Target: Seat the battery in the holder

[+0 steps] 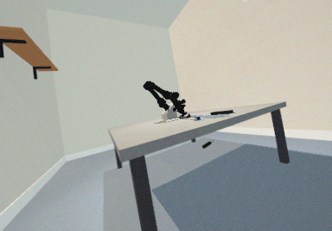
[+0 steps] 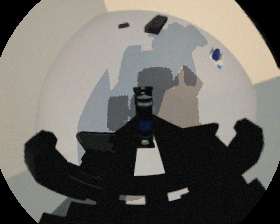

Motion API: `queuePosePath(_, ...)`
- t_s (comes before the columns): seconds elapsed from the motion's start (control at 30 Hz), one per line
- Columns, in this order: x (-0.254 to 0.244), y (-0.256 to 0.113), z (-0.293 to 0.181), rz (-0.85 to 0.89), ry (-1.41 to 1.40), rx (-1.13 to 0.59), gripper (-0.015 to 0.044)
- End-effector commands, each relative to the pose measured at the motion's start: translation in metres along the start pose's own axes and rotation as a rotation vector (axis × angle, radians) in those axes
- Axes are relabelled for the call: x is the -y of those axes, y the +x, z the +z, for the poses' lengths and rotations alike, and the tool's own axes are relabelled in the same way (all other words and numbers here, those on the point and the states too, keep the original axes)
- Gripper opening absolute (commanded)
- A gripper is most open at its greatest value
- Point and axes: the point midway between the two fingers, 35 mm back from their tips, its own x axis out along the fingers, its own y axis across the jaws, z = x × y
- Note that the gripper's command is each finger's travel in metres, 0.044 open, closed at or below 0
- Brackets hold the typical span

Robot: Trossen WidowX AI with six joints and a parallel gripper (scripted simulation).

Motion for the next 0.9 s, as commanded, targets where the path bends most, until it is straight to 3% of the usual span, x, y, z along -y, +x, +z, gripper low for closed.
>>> queuePosePath(0.0,-0.0033,0.0045,-0.0054,0.014,0.005,-0.048,0.006)
queuePosePath(0.87,-0.0028,0.0117,-0.0008,0.038,0.051,-0.181,0.006)
